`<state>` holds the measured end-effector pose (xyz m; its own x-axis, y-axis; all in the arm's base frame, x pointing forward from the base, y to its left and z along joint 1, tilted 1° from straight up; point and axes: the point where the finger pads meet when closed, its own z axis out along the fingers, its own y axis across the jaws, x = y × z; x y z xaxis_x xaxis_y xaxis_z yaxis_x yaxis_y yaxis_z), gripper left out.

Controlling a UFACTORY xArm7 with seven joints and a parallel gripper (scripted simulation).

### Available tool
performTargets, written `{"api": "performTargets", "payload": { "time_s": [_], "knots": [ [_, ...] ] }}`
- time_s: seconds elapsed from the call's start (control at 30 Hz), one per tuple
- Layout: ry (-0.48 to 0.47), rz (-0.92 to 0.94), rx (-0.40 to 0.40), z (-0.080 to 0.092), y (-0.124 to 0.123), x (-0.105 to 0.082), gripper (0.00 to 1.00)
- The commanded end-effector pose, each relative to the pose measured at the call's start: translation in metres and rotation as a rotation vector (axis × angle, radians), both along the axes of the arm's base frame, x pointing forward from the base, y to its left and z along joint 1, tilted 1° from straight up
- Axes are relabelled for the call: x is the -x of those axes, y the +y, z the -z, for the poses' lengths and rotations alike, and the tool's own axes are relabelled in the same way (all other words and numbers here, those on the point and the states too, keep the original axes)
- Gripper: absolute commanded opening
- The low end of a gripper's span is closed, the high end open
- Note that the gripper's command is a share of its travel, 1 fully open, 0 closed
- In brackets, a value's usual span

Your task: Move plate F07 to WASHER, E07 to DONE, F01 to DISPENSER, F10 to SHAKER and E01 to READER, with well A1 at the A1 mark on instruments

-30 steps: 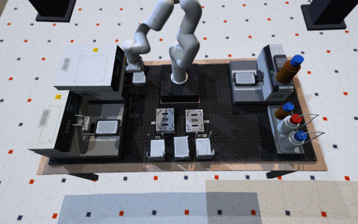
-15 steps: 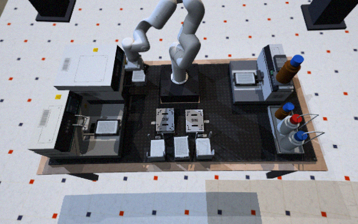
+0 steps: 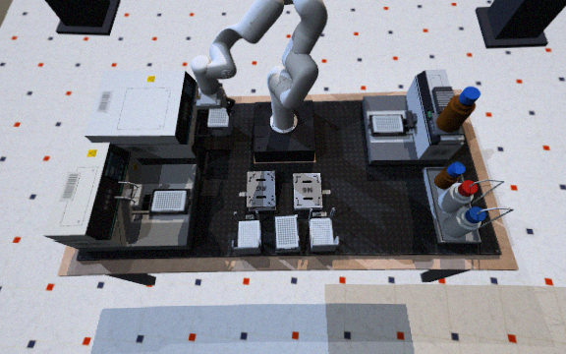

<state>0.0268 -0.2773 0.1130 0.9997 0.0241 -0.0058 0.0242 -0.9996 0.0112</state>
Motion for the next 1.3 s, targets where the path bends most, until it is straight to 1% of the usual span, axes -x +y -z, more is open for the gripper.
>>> {"api": "performTargets", "payload": {
  "time_s": [0.0, 0.53, 0.9, 1.27],
  "knots": [
    [-0.001, 0.000, 0.004, -0.007, -0.001, 0.000, 0.00],
    [-0.001, 0.000, 0.004, -0.026, -0.001, 0.000, 0.00],
    [-0.001, 0.000, 0.004, -0.026, -0.001, 0.000, 0.00],
    [-0.001, -0.003, 0.004, -0.026, 0.009, -0.036, 0.00]
  ]
}}
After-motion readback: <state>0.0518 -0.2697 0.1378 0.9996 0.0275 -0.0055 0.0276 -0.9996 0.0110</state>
